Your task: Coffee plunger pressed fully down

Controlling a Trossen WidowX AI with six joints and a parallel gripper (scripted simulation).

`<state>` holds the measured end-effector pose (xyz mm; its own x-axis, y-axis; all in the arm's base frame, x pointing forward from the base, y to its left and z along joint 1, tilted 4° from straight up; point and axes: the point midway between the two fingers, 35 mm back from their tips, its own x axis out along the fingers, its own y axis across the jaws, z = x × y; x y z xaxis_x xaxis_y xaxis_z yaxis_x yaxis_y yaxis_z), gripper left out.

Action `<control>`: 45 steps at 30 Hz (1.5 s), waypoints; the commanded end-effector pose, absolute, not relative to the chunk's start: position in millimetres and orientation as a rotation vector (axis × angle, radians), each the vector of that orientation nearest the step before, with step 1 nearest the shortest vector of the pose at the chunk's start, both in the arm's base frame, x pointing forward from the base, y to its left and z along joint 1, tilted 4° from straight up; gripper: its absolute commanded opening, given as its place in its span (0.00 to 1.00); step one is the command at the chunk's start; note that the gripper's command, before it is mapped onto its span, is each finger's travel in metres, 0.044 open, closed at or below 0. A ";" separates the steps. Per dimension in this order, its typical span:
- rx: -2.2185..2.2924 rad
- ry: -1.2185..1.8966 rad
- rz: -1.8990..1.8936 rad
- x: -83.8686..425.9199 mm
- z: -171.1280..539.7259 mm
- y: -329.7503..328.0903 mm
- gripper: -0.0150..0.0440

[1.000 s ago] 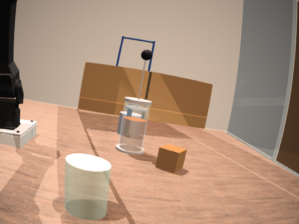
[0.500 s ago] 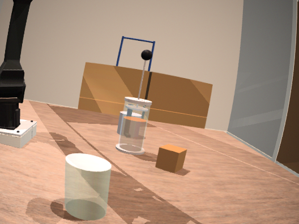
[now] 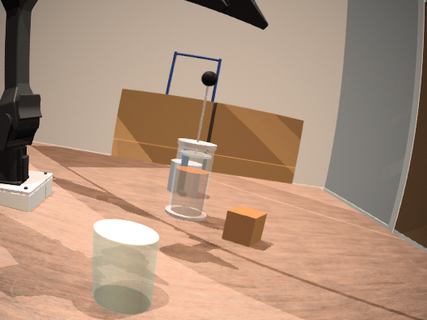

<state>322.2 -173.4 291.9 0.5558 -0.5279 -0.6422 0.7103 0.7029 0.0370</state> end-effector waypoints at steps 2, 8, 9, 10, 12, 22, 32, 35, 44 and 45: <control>0.189 0.646 -0.431 337.3 298.4 -89.4 1.00; 0.032 0.620 -0.036 328.8 303.1 14.6 1.00; 0.006 0.612 0.030 324.6 303.7 31.2 1.00; -0.019 0.603 0.096 319.7 304.3 47.6 1.00; -0.065 0.583 0.214 309.3 305.3 76.4 1.00; -0.082 0.575 0.259 305.8 259.6 85.0 1.00; -0.082 0.575 0.262 306.0 246.1 85.9 1.00; -0.082 0.575 0.262 309.1 244.2 86.7 1.00; -0.082 0.574 0.262 320.6 236.4 89.9 1.00; -0.082 0.574 0.262 321.9 235.6 90.3 1.00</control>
<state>318.0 88.1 239.2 0.8110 0.2157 -0.5438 -0.2599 0.9656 -0.0045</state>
